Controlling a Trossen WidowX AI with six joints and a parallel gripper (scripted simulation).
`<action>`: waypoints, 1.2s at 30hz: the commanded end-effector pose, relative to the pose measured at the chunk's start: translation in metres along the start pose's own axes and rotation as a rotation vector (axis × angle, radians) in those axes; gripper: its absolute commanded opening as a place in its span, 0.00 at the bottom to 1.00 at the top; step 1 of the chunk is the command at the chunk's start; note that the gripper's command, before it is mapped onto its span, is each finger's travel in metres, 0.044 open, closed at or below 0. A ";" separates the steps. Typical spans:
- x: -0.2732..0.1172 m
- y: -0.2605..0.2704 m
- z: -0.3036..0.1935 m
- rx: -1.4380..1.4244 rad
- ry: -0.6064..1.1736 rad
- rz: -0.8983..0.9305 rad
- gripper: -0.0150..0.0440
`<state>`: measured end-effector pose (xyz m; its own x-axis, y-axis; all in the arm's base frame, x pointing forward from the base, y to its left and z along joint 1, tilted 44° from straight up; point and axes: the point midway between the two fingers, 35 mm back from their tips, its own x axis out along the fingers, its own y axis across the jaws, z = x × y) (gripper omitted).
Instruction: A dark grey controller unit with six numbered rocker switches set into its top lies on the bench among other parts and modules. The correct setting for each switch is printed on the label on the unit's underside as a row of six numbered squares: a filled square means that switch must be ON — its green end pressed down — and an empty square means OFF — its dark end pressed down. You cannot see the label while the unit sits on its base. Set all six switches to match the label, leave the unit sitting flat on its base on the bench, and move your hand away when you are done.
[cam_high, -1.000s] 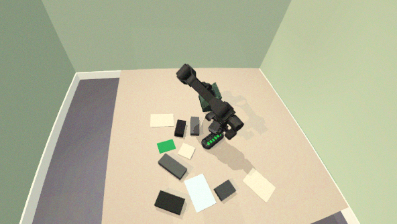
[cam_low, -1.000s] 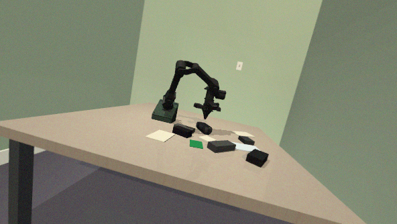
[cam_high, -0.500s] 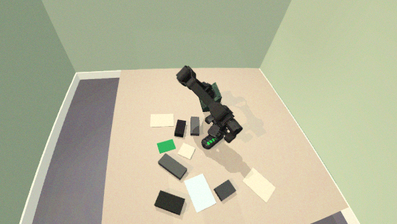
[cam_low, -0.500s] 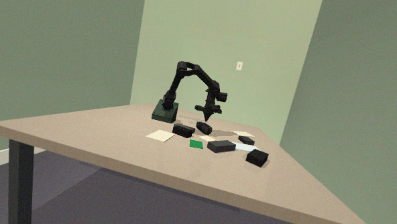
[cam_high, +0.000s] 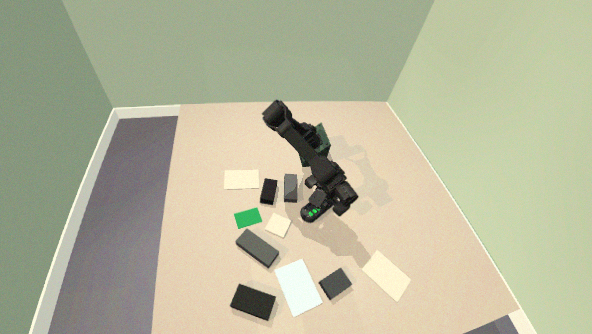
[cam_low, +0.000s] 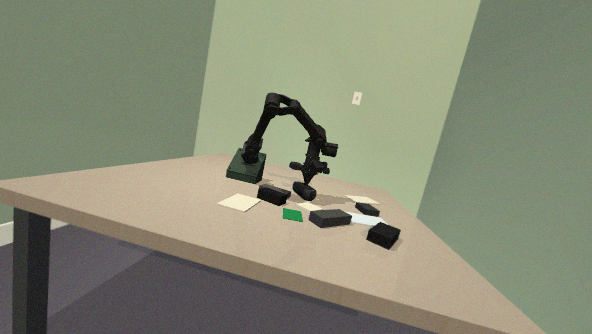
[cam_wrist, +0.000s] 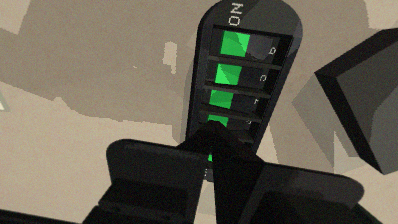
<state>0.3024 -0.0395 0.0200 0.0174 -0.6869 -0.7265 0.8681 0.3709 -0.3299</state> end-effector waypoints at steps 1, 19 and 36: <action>0.008 -0.001 0.000 -0.006 -0.005 -0.004 0.25; 0.008 -0.001 0.000 -0.006 -0.005 -0.004 0.25; -0.036 -0.011 0.010 -0.006 -0.004 -0.004 0.25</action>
<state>0.3011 -0.0181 0.0461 0.0191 -0.6929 -0.7208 0.8629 0.3756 -0.3382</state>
